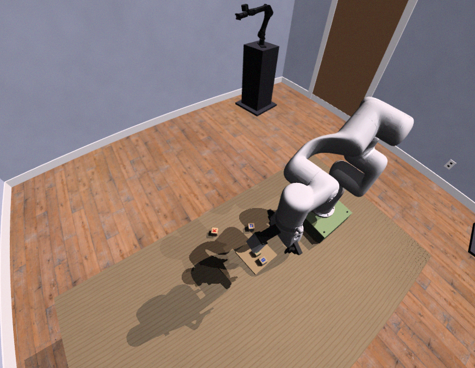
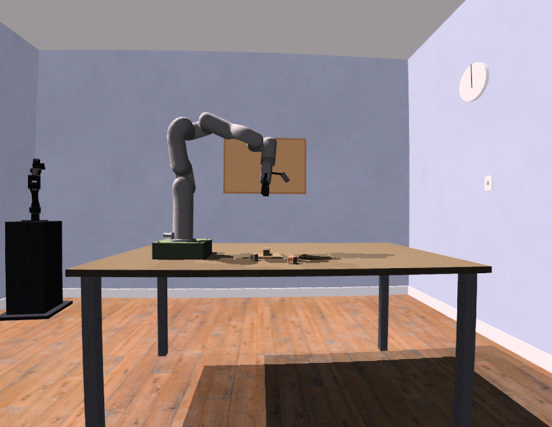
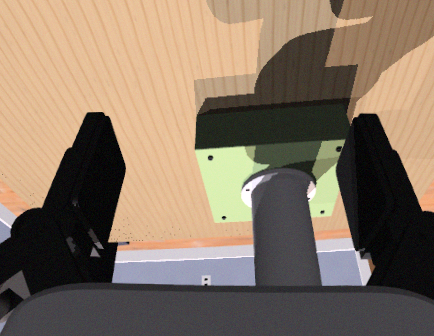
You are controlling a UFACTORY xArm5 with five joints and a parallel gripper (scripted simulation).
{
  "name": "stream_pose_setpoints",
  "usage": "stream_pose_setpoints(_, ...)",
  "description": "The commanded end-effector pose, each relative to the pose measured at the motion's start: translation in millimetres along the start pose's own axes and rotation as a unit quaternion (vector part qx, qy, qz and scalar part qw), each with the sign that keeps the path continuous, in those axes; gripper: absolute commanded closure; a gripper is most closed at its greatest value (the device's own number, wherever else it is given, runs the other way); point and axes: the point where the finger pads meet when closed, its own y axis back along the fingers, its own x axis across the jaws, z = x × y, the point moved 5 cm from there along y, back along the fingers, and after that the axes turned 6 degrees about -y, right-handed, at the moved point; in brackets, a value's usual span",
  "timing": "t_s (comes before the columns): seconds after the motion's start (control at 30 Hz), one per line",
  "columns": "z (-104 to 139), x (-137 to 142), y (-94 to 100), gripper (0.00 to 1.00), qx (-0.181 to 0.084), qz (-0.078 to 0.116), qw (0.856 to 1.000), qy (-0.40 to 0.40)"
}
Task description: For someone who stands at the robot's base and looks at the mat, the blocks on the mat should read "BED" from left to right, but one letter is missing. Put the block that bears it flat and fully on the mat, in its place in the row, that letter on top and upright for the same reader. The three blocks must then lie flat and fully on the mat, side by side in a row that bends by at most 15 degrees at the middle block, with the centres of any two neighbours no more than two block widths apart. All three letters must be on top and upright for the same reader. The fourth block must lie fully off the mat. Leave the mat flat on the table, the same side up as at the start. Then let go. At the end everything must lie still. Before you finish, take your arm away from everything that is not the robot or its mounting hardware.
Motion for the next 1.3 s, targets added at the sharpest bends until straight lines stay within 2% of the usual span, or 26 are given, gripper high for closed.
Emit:
stream_pose_setpoints(0.0,5,-4,4.9,0.00,0.021,-0.005,0.998,0.067)
stream_pose_setpoints(0.13,10,-8,7.5,0.00,0.034,-0.007,0.992,0.119)
stream_pose_setpoints(0.2,-11,5,0.3,0.00,0.026,-0.008,0.999,0.027)
stream_pose_setpoints(0.27,-11,5,0.3,0.00,0.026,-0.008,0.999,0.027)
stream_pose_setpoints(0.43,-29,18,-7.7,0.00,0.017,-0.008,0.998,-0.061)
stream_pose_setpoints(0.6,-45,31,-16.0,0.00,0.008,-0.007,0.990,-0.142)
stream_pose_setpoints(0.77,-61,45,-25.2,0.00,0.000,-0.005,0.975,-0.222)
stream_pose_setpoints(0.83,-61,45,-25.2,0.00,0.000,-0.005,0.975,-0.222)
stream_pose_setpoints(0.87,-70,54,-30.9,0.00,-0.005,-0.004,0.964,-0.266)
stream_pose_setpoints(1.03,-83,68,-40.4,0.00,-0.012,-0.002,0.942,-0.335)
stream_pose_setpoints(1.27,-102,91,-56.9,0.00,-0.023,0.003,0.898,-0.440)
